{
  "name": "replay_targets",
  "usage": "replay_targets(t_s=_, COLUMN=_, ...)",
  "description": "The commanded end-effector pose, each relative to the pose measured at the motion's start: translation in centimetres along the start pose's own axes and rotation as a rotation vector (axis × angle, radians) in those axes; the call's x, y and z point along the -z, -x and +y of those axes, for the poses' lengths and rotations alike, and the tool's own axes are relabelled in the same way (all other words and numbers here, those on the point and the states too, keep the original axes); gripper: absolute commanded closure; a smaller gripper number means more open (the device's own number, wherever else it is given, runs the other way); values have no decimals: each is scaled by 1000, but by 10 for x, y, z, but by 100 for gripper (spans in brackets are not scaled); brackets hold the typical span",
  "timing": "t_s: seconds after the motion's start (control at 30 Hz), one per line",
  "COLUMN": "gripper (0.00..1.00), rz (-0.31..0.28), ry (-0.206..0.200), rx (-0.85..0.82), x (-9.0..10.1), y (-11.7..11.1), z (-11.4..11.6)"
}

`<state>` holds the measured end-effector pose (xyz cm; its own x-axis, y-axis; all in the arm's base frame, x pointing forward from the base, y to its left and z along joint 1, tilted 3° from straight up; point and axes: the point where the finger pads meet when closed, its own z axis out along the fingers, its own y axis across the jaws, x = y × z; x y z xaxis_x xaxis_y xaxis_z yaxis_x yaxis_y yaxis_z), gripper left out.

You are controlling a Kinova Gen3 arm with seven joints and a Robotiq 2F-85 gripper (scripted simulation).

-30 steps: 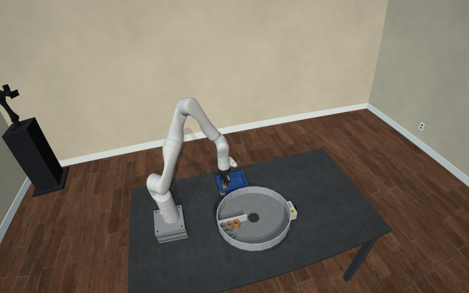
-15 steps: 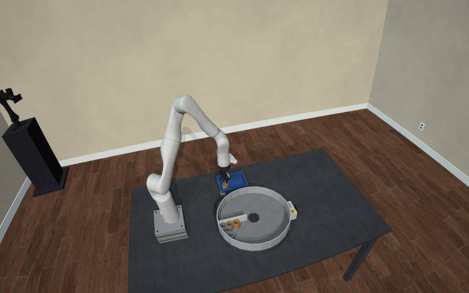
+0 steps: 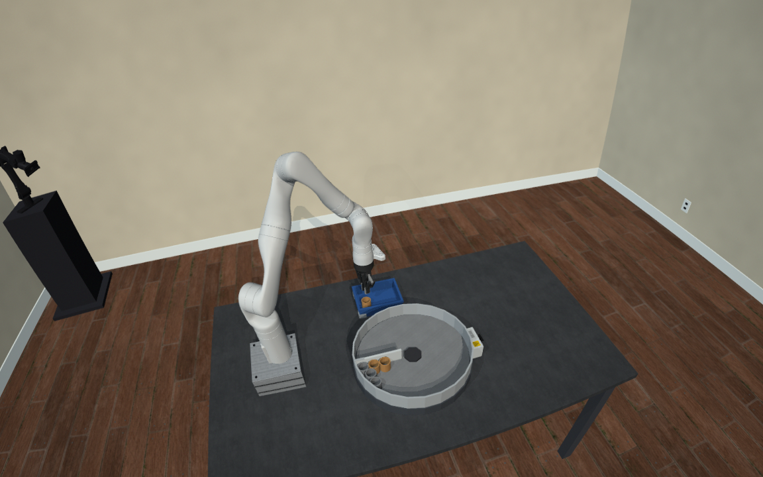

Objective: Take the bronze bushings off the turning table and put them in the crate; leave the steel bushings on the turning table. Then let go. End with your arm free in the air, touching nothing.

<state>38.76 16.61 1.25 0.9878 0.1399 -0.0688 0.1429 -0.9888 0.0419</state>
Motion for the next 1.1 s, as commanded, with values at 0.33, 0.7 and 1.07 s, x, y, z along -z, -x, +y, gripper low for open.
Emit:
replay_targets(t_s=0.33, gripper=81, rz=26, ry=-15, rx=11, x=20, y=-6, z=-8)
replay_targets(t_s=0.7, gripper=81, rz=26, ry=-15, rx=10, x=60, y=-5, z=-7)
replay_targets(t_s=1.07, gripper=81, rz=25, ry=-15, rx=10, x=60, y=-5, z=-7)
